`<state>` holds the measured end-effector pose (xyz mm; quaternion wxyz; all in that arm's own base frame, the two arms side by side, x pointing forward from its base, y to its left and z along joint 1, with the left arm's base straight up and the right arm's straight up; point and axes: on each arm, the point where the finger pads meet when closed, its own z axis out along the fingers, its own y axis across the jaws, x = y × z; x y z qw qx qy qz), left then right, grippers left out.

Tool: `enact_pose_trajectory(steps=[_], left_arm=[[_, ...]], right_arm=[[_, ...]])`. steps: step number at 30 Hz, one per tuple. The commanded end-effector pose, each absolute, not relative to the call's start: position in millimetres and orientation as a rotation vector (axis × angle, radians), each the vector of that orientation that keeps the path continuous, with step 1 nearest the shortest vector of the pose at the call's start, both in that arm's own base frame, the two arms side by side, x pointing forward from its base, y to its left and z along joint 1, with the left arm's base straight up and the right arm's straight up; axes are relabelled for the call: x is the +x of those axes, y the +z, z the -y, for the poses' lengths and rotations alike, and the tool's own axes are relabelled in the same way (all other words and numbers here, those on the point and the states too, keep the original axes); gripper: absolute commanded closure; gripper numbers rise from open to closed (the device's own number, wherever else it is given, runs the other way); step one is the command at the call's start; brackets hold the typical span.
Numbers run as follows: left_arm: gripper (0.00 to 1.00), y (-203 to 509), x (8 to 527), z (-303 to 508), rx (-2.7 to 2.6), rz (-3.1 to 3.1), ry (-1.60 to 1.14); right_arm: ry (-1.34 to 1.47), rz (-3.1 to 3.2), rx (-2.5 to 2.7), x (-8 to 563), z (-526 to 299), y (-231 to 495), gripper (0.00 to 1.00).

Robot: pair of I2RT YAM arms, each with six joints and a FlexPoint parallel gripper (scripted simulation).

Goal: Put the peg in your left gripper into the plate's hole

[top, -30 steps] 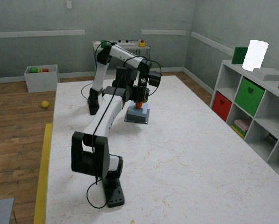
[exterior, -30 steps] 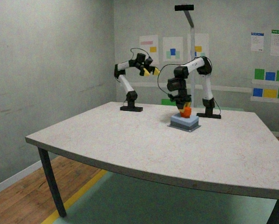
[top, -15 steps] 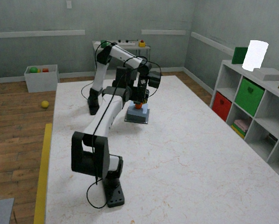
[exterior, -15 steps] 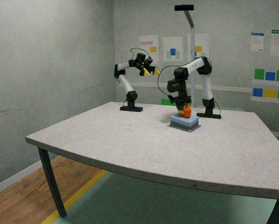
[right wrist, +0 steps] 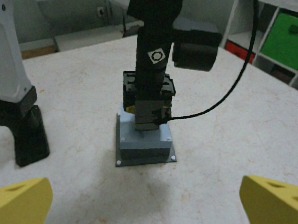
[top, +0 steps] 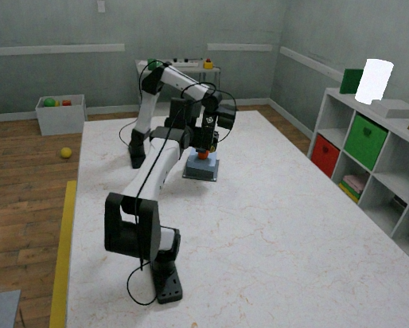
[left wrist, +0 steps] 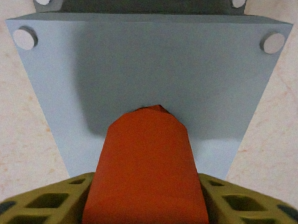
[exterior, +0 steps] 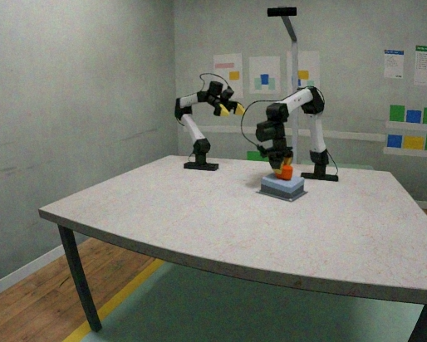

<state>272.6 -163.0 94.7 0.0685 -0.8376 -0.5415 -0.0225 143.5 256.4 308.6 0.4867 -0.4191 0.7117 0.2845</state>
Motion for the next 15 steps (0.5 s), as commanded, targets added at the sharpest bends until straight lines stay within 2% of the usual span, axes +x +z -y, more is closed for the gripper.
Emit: enact_pose_trajectory(steps=[1, 2, 15], left_arm=[[0.33, 111, 276, 168, -2.560, 1.661, -0.092], [0.30, 111, 275, 170, -2.551, 1.656, -0.079], [0.30, 147, 277, 172, -2.551, 1.651, -0.094]], right_arm=[[0.703, -1.711, -1.001, 144, -255, 317, 0.00], [0.703, -1.711, -1.001, 144, -255, 317, 0.00], [0.703, -1.711, -1.001, 144, -255, 317, 0.00]])
